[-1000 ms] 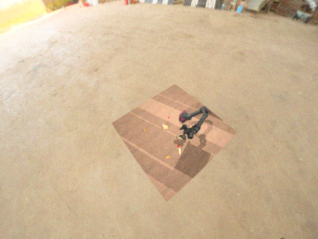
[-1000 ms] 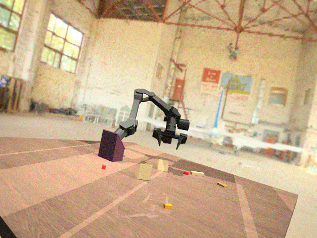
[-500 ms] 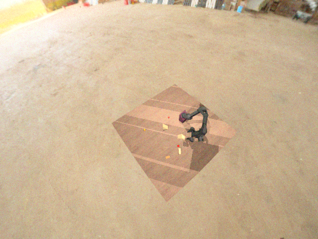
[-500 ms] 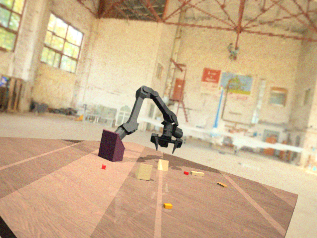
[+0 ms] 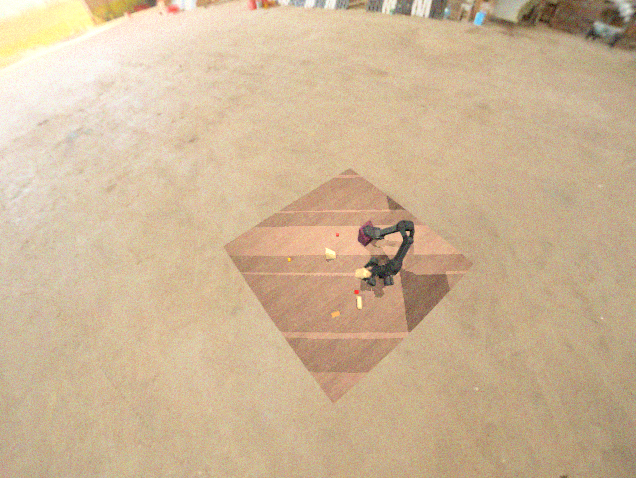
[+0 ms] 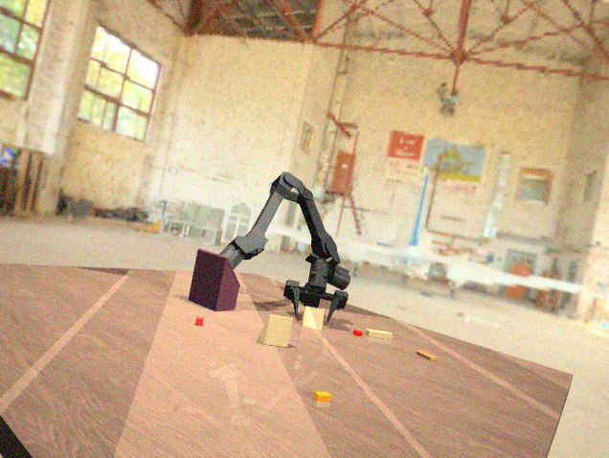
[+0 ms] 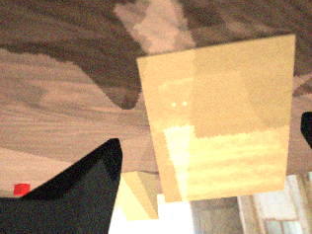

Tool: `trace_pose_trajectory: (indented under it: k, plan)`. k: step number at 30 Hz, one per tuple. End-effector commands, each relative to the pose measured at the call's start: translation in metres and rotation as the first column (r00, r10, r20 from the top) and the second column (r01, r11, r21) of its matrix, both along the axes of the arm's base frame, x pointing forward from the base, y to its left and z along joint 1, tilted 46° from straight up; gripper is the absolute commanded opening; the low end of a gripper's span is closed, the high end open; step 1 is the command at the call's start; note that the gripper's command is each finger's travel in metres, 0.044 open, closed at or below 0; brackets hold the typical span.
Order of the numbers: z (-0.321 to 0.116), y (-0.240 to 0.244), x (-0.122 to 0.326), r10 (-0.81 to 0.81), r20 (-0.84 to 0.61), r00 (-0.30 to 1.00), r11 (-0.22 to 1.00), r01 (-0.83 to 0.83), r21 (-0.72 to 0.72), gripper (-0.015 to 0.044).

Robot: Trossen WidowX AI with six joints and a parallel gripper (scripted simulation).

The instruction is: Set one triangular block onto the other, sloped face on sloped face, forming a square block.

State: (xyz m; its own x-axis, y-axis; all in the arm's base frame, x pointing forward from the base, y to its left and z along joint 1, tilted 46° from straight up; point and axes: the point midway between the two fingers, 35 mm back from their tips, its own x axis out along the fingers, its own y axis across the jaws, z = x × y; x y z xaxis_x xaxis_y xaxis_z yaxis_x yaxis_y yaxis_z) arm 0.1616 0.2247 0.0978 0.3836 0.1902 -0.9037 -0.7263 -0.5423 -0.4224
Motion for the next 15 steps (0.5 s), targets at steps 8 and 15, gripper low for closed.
trace_pose_trajectory:
  k: [8,15]
  plan:
    - [-0.0076,0.0018,0.0039,0.006,0.003,1.000,1.000,-0.006,0.011,0.0440]
    - [-0.0064,0.0015,0.0038,0.000,0.005,1.000,1.000,-0.001,0.010,0.0282]
